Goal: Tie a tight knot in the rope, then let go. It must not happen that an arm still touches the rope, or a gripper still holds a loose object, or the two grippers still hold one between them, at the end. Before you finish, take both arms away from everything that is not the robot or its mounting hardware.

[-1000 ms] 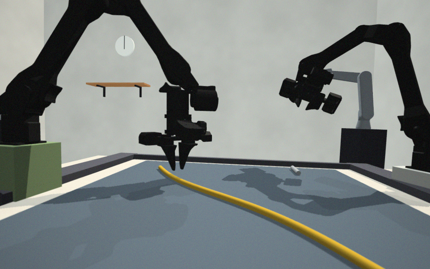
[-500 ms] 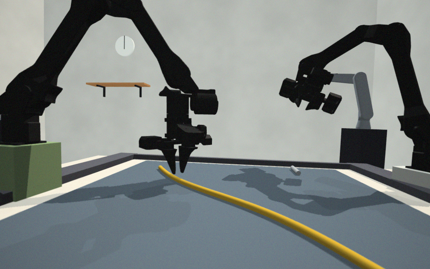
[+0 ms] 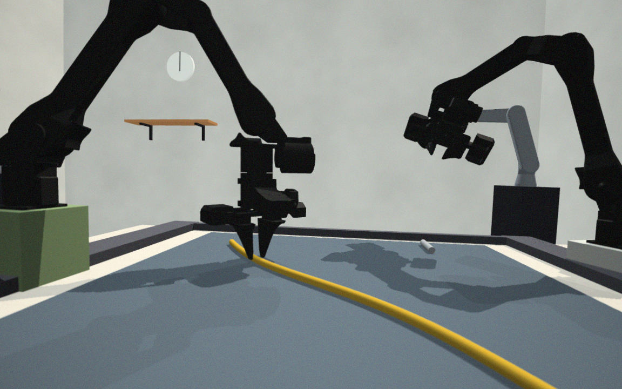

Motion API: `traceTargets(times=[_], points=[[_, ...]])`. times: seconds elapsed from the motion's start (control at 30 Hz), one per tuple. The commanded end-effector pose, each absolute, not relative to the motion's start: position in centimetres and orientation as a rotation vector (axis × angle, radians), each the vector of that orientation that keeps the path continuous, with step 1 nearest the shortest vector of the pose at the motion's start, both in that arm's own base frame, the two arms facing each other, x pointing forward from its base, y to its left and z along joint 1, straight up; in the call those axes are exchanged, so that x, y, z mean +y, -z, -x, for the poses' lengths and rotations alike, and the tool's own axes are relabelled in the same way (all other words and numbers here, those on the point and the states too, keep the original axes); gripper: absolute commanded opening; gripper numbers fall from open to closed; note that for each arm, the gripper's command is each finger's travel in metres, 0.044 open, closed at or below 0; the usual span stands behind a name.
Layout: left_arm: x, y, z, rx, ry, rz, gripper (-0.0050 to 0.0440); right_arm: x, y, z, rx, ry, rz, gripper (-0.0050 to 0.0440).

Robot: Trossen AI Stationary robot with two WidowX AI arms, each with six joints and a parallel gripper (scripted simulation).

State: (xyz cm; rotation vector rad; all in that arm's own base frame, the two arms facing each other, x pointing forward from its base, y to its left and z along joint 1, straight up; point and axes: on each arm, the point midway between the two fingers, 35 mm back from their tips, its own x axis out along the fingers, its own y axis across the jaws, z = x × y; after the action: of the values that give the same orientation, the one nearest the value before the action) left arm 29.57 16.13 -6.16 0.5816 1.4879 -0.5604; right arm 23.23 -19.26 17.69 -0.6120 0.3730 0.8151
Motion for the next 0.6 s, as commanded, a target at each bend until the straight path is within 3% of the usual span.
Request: traceTargets(times=[0.0,0.17,0.27,0.57], points=[[16.17,6.06,-29.73,1.48,0.559,-0.585,0.01,-19.27,-18.33,-23.26,0.369,-0.807,0.636,0.01],[16.17,6.06,-29.73,1.48,0.559,-0.585,0.01,-19.27,-18.33,-23.26,0.369,-0.807,0.636,0.01],[16.17,6.06,-29.73,1.48,0.559,-0.585,0.0045,-19.27,-18.33,-23.26,0.369,-0.807,0.636,0.01],[16.17,6.06,-29.73,1.48,0.559,-0.585,0.0045,-19.27,-18.33,-23.26,0.369,-0.807,0.636,0.01]])
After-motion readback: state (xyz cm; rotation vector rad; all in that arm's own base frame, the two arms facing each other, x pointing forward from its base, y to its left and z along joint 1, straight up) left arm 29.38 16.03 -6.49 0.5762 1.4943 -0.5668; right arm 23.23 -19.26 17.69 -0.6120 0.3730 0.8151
